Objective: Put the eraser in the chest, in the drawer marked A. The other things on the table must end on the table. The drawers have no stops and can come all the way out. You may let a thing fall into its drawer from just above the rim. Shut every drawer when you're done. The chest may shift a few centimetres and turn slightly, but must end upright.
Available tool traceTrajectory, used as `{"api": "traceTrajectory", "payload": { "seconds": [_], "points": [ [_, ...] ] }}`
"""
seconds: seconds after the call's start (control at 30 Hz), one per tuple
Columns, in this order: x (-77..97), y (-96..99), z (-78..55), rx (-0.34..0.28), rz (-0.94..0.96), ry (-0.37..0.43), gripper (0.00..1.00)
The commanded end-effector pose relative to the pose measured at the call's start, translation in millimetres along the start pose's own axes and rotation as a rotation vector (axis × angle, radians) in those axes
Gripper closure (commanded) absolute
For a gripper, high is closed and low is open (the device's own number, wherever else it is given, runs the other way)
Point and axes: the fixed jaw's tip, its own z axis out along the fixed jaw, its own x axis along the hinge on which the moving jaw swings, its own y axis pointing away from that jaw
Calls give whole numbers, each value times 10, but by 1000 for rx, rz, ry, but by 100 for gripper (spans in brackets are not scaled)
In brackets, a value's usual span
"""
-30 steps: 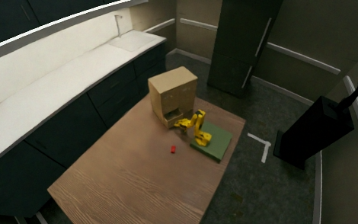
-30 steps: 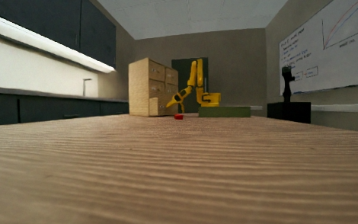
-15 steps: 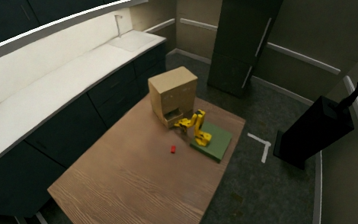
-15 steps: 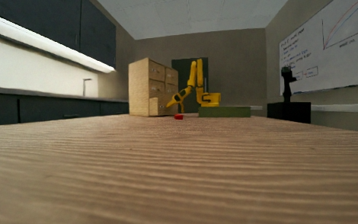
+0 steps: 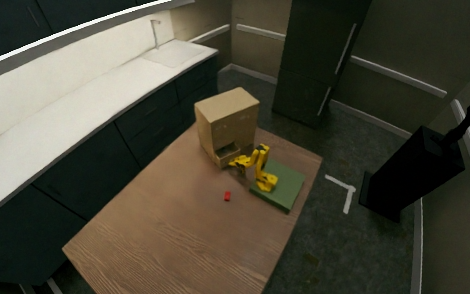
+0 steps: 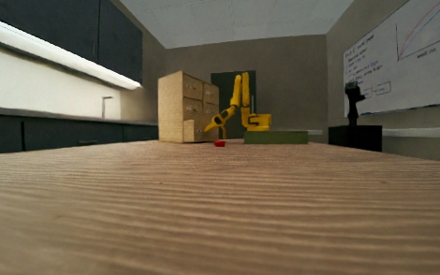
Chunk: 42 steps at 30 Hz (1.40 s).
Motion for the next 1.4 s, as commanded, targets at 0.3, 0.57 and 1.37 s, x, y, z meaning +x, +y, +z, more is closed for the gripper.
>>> {"api": "traceTrajectory", "payload": {
  "seconds": [0.3,0.57,1.37],
  "points": [
    [5,22,8,-8,16,4,86],
    [5,22,8,-8,16,4,90],
    [5,22,8,-8,16,4,100]
  ]
}}
